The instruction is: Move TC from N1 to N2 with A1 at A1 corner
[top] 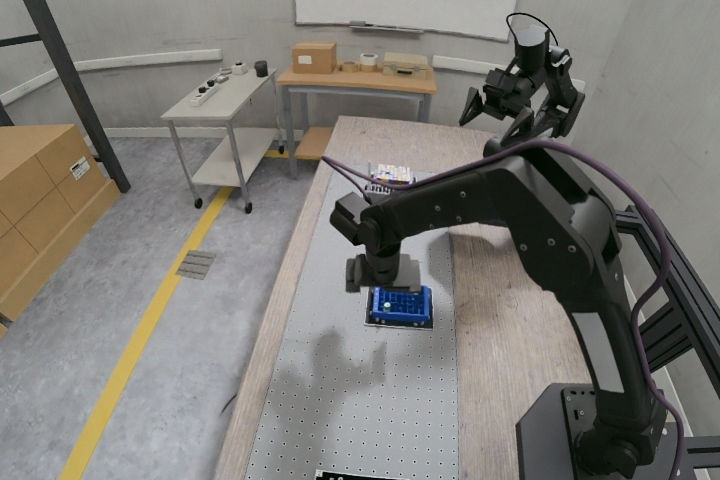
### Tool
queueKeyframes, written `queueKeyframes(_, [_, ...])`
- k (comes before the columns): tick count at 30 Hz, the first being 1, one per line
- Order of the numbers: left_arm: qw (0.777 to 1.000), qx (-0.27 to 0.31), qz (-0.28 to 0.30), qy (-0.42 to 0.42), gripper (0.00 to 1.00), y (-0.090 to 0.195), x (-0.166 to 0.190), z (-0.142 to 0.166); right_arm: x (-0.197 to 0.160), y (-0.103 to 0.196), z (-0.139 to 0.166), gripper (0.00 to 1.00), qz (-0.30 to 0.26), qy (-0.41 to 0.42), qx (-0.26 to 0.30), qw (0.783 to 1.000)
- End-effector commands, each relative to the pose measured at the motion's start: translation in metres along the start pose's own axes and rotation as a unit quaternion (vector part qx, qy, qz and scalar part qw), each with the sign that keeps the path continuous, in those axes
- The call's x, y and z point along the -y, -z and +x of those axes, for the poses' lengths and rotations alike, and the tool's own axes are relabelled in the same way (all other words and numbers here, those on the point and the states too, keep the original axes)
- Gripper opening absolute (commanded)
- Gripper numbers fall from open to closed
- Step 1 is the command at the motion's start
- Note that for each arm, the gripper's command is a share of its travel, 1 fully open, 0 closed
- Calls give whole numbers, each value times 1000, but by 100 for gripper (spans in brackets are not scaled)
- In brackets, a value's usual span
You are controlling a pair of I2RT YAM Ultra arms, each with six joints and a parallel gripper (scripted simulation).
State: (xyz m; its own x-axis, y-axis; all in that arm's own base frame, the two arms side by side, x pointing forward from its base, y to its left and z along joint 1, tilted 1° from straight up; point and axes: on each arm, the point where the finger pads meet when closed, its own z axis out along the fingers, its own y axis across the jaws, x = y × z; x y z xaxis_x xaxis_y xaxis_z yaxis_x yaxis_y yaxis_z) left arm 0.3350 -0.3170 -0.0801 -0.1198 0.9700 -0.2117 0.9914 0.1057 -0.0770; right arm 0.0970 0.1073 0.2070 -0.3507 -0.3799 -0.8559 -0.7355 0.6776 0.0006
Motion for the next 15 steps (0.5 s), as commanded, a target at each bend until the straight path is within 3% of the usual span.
queueKeyframes(1, [993, -33, 25, 109, 100, 1, 17, -1, 2, 11, -14, 100, 13, -2, 28, 1000])
queueKeyframes(7, [970, -70, 29, 230, 100, -5, 32, 4, 3, 11, -14, 100, 16, -3, 28, 999])
queueKeyframes(9, [970, -70, 29, 230, 100, -5, 32, 4, 3, 11, -14, 100, 16, -3, 28, 999])
queueKeyframes(15, [928, -96, 18, 360, 100, -11, 43, 4, 3, 11, -14, 100, 16, -3, 28, 999])
